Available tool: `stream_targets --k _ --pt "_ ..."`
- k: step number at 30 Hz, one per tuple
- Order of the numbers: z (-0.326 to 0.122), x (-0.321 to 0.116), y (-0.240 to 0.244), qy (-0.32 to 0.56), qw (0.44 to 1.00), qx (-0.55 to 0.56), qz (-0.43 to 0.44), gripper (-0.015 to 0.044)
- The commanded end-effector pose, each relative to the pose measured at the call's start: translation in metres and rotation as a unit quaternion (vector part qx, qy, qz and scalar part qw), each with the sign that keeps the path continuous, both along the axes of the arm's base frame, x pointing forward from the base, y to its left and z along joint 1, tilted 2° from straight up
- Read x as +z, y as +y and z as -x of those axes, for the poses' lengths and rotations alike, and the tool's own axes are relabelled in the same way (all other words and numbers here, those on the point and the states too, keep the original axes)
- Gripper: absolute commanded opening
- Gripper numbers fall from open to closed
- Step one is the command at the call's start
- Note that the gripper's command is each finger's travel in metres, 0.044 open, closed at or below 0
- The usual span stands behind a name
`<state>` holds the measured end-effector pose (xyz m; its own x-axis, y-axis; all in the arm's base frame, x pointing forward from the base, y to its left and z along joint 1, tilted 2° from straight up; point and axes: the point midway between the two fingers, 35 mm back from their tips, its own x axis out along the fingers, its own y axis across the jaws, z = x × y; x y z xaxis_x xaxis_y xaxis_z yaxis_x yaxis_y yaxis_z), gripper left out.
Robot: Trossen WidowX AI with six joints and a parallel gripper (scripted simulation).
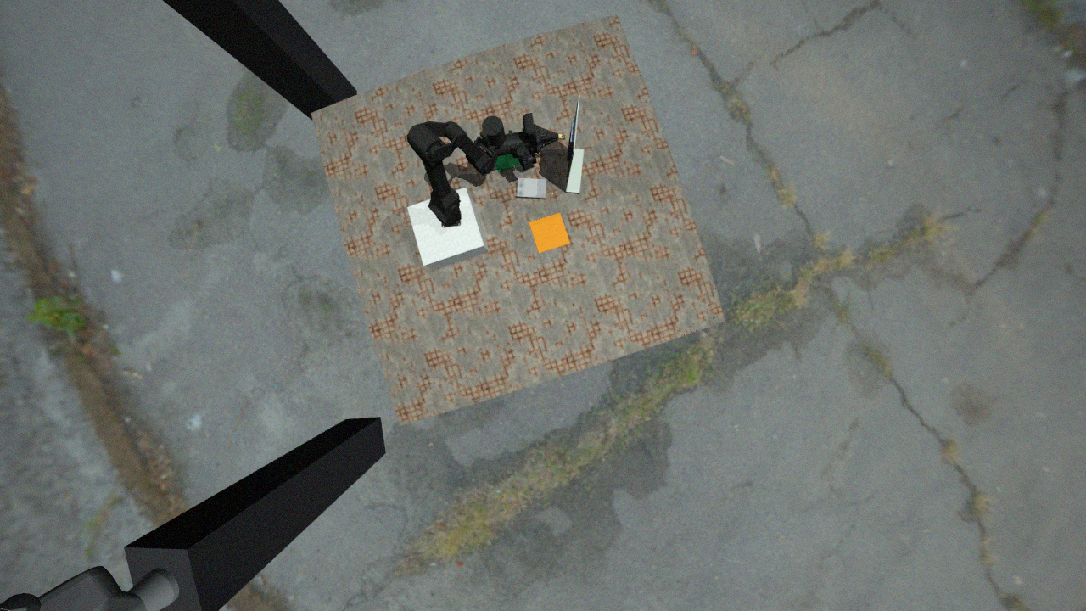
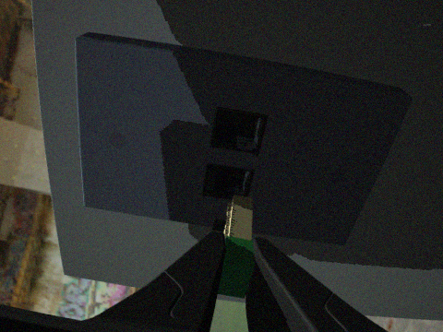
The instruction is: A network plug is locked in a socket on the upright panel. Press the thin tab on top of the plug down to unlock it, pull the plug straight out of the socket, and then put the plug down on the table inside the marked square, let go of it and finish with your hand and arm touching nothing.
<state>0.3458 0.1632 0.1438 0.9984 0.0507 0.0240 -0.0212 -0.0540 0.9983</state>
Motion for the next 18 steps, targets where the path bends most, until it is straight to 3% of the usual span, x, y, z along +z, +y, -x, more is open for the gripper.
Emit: stream_targets --k 1,18 --pt "0.004 0.000 0.001 0.000 1.000 0.000 -0.003 0.0000" --pt "0.016 0.000 0.004 0.001 1.000 0.000 -0.003 0.0000"
